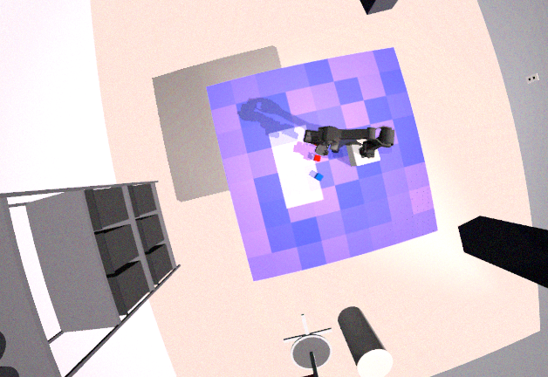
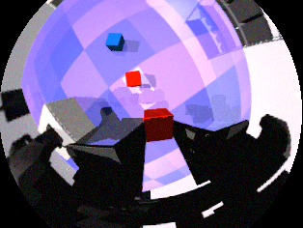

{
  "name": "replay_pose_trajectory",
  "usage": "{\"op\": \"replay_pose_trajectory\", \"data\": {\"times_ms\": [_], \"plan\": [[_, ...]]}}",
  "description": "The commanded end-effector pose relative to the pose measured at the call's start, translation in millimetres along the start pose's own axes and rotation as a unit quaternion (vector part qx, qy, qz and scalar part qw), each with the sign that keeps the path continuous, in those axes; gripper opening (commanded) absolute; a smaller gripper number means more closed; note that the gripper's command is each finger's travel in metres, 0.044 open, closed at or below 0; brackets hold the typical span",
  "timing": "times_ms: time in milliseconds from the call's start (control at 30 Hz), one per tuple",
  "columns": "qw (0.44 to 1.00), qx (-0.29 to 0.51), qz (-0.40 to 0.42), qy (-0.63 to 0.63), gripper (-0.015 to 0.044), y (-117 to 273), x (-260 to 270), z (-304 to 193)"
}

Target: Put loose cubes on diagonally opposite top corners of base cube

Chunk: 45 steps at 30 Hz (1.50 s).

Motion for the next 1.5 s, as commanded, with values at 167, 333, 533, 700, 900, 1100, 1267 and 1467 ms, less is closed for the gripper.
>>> {"op": "replay_pose_trajectory", "data": {"times_ms": [167, 333, 533, 700, 900, 1100, 1267, 1467], "plan": [[1.0, -0.001, 0.002, 0.031, 0.0105, -6, 4, 28], [0.999, -0.002, 0.002, 0.049, 0.0105, -9, 7, 44], [0.998, -0.003, 0.003, 0.07, 0.0105, -12, 12, 62], [0.996, -0.003, 0.003, 0.088, 0.0105, -15, 18, 77], [0.994, -0.004, 0.004, 0.11, 0.0105, -18, 26, 94], [0.991, -0.005, 0.004, 0.131, 0.0105, -21, 34, 112], [0.989, -0.005, 0.004, 0.149, 0.0105, -24, 43, 126], [0.985, -0.006, 0.004, 0.171, 0.0105, -27, 54, 142]]}}
Point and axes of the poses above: the point midway between the two fingers, 35 mm back from their tips, its own y axis back along the fingers, its own x axis across the jaws, z = x × y, the point moved 3 cm from there along y, back along the fingers, and after that the axes turned 4 degrees about -y, right-handed, at the moved point
